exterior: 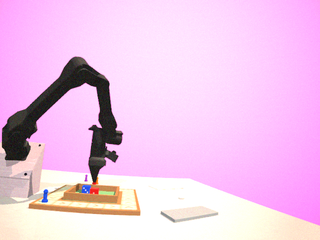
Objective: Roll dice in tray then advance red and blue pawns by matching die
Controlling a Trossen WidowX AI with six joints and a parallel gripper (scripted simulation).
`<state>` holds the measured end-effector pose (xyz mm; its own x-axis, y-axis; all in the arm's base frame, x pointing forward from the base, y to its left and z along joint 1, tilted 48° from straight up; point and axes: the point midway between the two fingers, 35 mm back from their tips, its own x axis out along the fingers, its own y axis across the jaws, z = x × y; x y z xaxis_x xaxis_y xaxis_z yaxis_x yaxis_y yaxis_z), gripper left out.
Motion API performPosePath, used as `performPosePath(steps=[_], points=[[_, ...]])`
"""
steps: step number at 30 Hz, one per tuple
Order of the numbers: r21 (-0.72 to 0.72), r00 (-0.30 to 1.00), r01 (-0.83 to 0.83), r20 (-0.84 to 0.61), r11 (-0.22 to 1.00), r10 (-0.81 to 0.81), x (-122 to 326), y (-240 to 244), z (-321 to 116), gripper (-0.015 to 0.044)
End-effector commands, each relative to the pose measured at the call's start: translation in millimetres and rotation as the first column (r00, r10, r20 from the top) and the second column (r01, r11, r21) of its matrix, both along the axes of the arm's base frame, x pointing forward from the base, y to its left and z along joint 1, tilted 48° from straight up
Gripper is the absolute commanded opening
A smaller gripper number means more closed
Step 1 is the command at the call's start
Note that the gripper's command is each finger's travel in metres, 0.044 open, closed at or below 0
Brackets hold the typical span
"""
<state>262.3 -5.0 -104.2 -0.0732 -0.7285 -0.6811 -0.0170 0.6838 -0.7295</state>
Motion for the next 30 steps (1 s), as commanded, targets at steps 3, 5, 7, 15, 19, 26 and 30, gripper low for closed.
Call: performPosePath(steps=[3, 5, 7, 15, 19, 26, 30], points=[[-0.004, 1.0, -0.01, 0.0, 1.0, 0.01, 0, -4, -4, 0.0], [-0.004, 1.0, -0.01, 0.0, 1.0, 0.01, 0, -6, -6, 0.0], [-0.004, 1.0, -0.01, 0.0, 1.0, 0.01, 0, -9, -8, 0.0], [0.001, 1.0, -0.003, 0.005, 1.0, 0.003, 0, -10, -10, 0.0079], [0.001, 1.0, -0.003, 0.005, 1.0, 0.003, 0, -10, -10, 0.0184], [0.001, 1.0, -0.003, 0.005, 1.0, 0.003, 0, -10, -10, 0.0368], [0.001, 1.0, -0.007, 0.003, 1.0, 0.007, 3, 7, 6, 0.044]])
